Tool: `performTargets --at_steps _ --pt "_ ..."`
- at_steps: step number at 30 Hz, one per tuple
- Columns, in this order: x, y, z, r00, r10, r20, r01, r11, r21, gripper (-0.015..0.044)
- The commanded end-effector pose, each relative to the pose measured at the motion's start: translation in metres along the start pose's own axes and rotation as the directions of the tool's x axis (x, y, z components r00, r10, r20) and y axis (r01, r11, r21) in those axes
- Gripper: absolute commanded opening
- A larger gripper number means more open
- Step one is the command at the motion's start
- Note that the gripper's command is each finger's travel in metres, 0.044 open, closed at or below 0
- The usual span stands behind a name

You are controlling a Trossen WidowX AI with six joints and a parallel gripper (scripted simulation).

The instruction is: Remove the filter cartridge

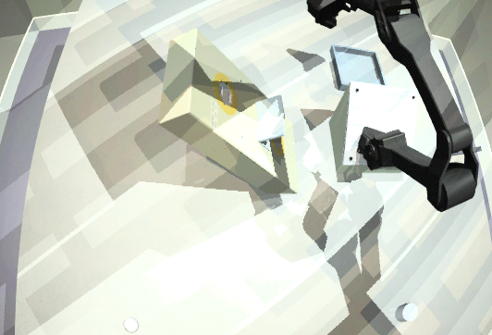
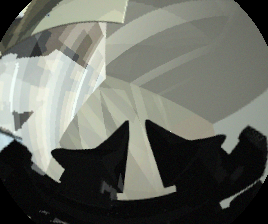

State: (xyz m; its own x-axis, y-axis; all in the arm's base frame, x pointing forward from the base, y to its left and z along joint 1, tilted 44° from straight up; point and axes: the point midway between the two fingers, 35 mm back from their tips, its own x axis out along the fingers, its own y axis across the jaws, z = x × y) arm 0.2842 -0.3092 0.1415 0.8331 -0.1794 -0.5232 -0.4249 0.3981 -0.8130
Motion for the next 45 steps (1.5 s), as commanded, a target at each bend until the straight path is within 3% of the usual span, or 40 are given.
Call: performTargets --at_steps 1,11,45 --pt "0.0 0.022 0.064 0.973 0.094 0.212 -0.099 0.995 0.013 0.0107" --pt "-0.038 0.07 0.197 0.733 0.245 0.635 -0.34 0.94 0.03 0.0107" --pt "-0.013 0.08 0.219 0.728 0.253 0.637 -0.347 0.938 0.024 0.0107"
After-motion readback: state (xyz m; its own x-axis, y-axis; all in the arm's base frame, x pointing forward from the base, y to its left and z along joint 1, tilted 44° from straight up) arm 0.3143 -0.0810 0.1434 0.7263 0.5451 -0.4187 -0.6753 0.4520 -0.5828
